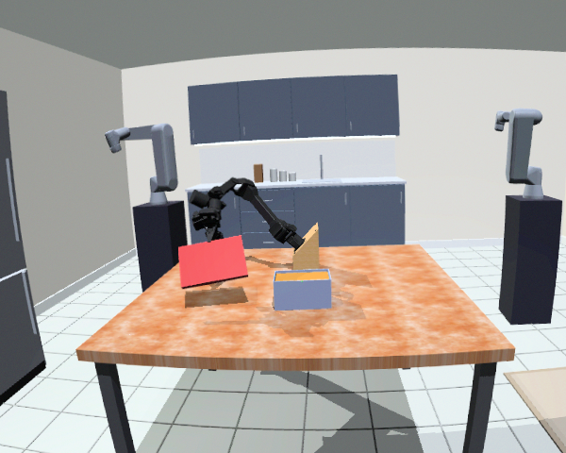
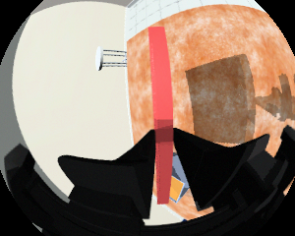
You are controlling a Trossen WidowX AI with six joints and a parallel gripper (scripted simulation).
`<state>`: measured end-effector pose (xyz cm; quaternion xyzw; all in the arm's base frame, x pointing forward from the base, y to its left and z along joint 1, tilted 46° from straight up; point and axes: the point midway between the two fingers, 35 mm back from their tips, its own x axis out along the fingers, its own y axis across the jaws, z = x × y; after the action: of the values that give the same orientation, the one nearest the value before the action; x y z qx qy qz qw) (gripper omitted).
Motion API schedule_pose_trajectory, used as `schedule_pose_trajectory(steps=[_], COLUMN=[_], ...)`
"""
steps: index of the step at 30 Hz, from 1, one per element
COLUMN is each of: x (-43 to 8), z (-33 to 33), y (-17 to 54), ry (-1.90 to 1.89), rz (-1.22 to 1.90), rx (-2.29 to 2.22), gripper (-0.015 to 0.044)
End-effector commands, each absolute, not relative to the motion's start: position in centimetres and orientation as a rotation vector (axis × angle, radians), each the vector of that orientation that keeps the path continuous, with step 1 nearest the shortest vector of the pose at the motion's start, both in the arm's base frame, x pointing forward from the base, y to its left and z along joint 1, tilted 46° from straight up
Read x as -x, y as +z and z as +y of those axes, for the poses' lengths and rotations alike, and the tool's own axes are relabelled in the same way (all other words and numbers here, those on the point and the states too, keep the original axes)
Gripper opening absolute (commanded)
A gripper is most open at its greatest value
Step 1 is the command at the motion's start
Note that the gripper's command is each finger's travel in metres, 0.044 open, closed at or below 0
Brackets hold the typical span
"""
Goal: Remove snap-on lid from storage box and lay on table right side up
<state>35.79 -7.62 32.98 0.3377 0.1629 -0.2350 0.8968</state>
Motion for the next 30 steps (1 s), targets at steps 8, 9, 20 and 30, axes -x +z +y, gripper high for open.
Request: schedule_pose_trajectory(steps=[8,9,20,30], x=[-36.0,-36.0,-36.1,-36.2], z=[-8.0,-8.1,-8.7,-9.2], y=[32.5,32.4,31.8,31.3], ry=[-0.469,-0.469,-0.469,-0.469], rz=[0.334,0.334,0.334,0.333], rx=[-0.697,-0.697,-0.697,-0.696], gripper=[0.0,0.0,0.0,0.0])
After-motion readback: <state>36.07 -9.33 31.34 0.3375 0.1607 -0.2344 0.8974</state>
